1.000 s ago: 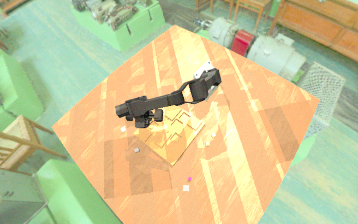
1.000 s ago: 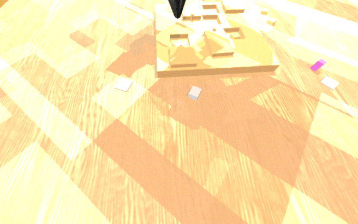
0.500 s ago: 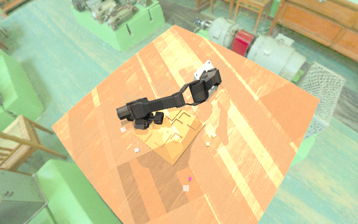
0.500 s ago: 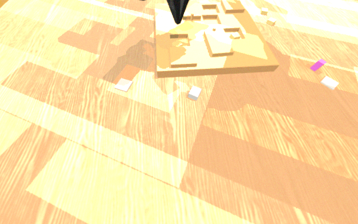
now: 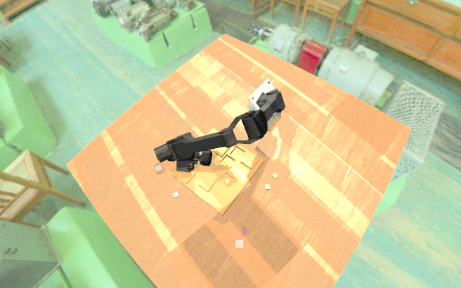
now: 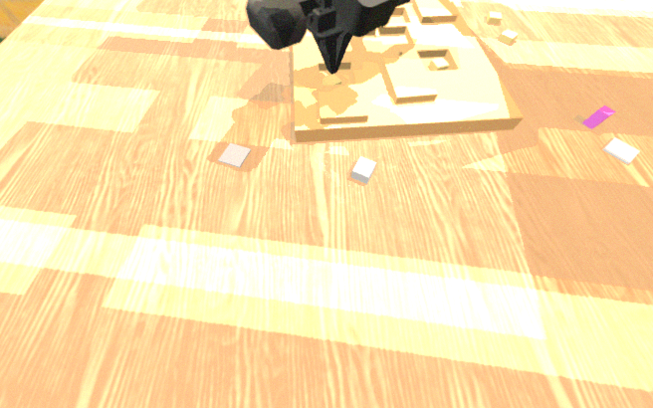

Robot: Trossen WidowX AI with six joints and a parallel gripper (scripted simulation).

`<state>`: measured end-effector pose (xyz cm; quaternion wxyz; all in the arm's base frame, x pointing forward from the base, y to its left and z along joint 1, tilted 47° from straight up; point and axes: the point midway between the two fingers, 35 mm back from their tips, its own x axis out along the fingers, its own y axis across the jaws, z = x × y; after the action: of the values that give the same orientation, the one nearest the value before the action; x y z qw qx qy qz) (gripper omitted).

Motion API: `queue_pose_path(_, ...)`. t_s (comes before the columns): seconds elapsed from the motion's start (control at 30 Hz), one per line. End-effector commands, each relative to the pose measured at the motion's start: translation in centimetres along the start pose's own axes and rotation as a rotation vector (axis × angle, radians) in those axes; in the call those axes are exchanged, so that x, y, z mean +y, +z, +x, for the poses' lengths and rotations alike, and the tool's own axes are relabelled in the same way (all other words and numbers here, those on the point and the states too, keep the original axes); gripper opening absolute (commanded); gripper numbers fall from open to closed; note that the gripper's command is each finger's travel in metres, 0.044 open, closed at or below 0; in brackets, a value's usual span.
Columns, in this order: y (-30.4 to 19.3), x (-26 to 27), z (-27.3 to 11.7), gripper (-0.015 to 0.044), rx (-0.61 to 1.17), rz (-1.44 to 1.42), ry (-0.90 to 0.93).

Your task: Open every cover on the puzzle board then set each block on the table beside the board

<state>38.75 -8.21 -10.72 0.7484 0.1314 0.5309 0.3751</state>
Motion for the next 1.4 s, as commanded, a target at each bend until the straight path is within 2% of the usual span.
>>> queue_pose_path(0.0, 0.0, 0.0, 0.4, 0.0, -0.003, 0.007, 0.004)
queue_pose_path(1.37, -0.8, 1.3, 1.4, 0.0, -0.003, 0.0, 0.005)
